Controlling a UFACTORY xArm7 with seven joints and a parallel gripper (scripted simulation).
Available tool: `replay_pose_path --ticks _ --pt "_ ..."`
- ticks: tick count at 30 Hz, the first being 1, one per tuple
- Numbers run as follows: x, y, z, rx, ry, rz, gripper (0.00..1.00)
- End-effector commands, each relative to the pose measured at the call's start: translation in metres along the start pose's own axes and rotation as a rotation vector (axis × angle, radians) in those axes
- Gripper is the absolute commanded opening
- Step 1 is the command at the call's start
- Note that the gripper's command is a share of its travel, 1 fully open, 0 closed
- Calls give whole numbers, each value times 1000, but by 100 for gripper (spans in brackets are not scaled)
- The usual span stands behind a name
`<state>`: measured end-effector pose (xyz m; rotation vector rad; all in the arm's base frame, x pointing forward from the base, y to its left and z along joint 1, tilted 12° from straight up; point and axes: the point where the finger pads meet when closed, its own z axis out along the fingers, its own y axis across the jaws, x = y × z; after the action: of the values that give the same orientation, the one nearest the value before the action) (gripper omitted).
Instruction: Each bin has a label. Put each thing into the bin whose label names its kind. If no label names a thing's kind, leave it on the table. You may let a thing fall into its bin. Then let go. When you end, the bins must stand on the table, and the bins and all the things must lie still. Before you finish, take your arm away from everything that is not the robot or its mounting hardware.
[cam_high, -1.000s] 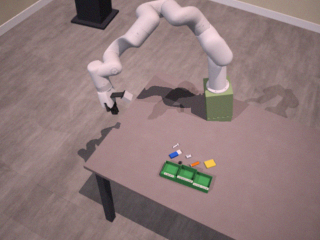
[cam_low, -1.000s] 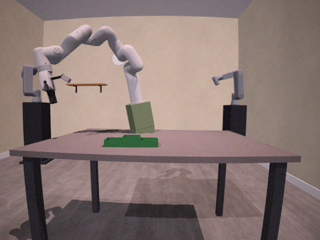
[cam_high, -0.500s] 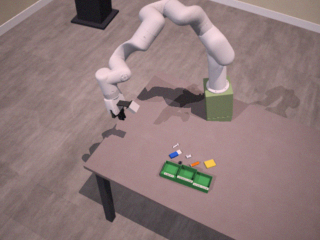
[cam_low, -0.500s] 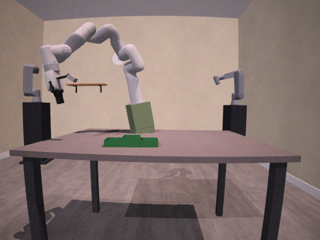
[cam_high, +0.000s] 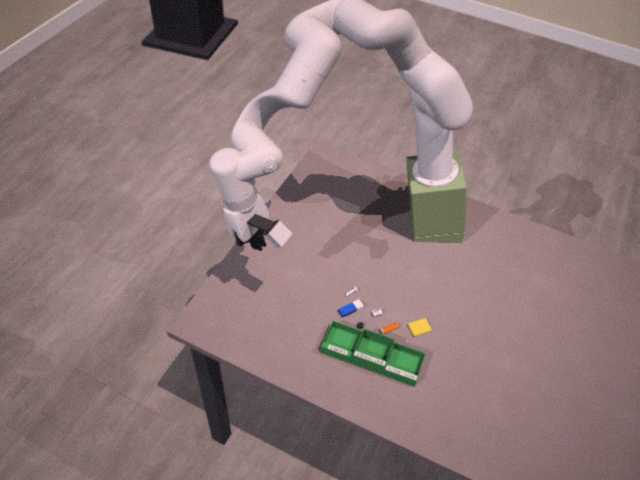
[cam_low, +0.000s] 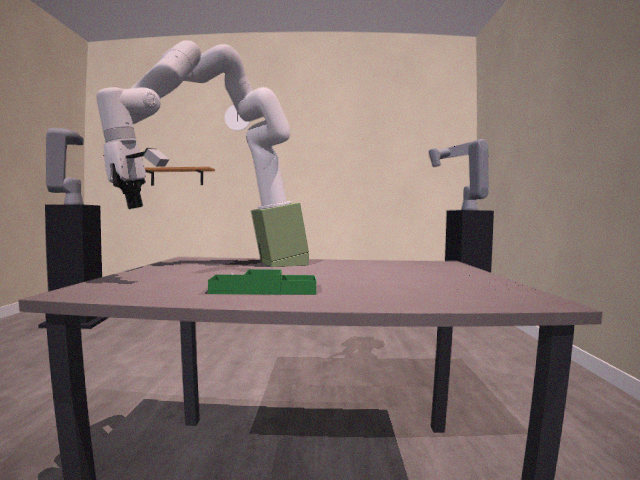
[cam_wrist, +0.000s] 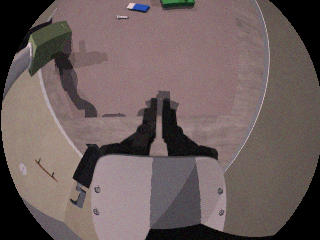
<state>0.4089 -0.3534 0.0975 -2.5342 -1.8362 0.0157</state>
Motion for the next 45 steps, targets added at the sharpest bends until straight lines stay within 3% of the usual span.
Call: replay_pose_path --ticks 1,35,39,42,45 --pt "18 0 2 -2 -32 88 7" --pt "127 -24 24 -67 -123 605 7" --pt "127 -24 24 -67 -123 605 7" --pt "149 -32 29 -90 -129 705 7" --pt "149 -32 29 -90 -129 705 7"
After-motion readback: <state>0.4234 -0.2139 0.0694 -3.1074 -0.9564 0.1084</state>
